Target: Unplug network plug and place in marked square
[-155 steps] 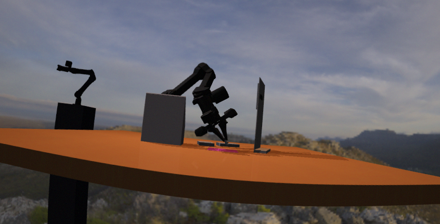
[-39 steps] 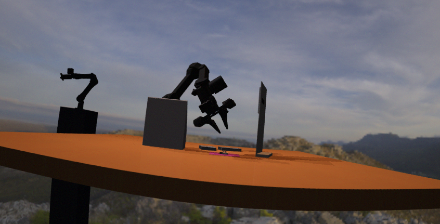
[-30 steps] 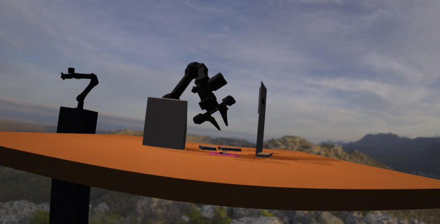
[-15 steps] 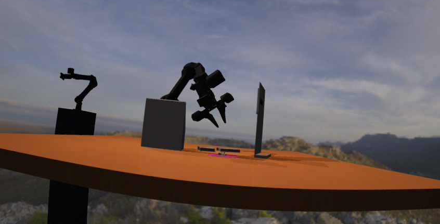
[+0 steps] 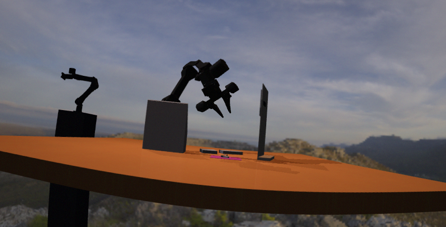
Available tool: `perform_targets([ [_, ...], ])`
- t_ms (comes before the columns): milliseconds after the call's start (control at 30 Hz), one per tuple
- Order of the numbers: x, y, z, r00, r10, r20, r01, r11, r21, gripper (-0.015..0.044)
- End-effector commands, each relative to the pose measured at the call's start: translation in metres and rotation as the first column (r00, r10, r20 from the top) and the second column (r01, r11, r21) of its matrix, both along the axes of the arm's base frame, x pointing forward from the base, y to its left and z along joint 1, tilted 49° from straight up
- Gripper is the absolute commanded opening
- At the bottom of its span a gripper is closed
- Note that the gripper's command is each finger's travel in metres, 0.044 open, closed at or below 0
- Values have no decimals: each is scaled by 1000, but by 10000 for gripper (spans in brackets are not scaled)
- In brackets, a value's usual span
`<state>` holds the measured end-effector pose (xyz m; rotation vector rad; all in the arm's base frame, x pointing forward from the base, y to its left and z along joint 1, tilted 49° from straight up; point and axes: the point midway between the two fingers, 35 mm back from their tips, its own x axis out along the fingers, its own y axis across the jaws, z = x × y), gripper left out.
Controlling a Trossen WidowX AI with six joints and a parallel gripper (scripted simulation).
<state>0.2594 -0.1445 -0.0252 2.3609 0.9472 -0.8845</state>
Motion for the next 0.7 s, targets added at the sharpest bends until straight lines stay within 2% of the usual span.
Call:
perform_targets([
  [0,0,-15,15,1000,0,15,1,1000,-11,156],
  [467,-6,-38,43,1000,-1,22,1,1000,-12,156],
  [667,-6,-38,43,1000,-1,22,1,1000,-12,314],
])
